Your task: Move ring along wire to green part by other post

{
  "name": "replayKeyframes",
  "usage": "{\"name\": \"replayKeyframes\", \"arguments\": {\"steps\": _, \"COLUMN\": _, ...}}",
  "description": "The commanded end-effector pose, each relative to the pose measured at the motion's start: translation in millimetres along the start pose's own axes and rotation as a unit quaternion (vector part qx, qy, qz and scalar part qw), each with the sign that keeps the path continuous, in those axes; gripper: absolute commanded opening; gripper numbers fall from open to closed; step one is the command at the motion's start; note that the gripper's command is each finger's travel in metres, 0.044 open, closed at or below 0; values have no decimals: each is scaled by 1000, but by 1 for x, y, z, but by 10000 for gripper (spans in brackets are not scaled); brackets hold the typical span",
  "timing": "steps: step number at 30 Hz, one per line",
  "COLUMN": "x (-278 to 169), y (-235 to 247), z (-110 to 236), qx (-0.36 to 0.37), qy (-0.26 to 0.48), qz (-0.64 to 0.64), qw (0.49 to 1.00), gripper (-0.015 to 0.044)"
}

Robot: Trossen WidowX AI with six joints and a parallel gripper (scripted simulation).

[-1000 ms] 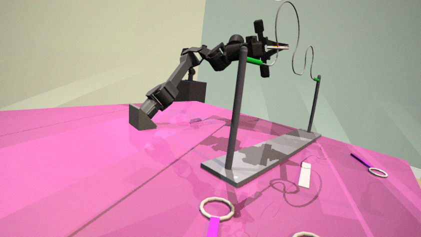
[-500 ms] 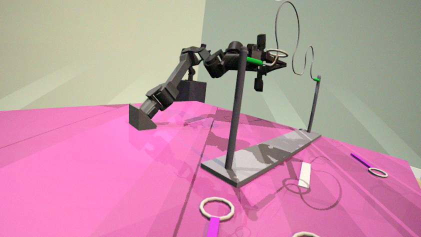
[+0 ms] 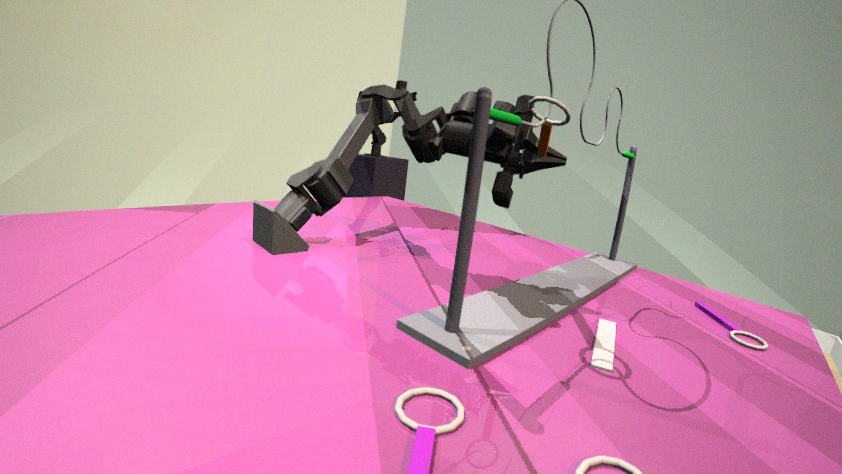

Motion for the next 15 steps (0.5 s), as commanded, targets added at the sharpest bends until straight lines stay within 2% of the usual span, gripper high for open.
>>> {"name": "replayKeyframes", "arguments": {"steps": 1, "x": 2, "y": -16, "z": 2, "qx": -21, "qy": -1, "qz": 37, "qw": 999, "gripper": -150}}
{"name": "replayKeyframes", "arguments": {"steps": 15, "x": 15, "y": -63, "z": 14, "qx": -87, "qy": 18, "qz": 185, "qw": 979, "gripper": -150}}
Point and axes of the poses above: the point midway between the two fingers, 35 mm back from their tips, its own z axis back along the fingers, its own y axis across the jaws, x = y × z, the point moved 3 cm from there along z, back along the fingers, and after that the axes turned 1 degree about -z, right-handed, at the moved point
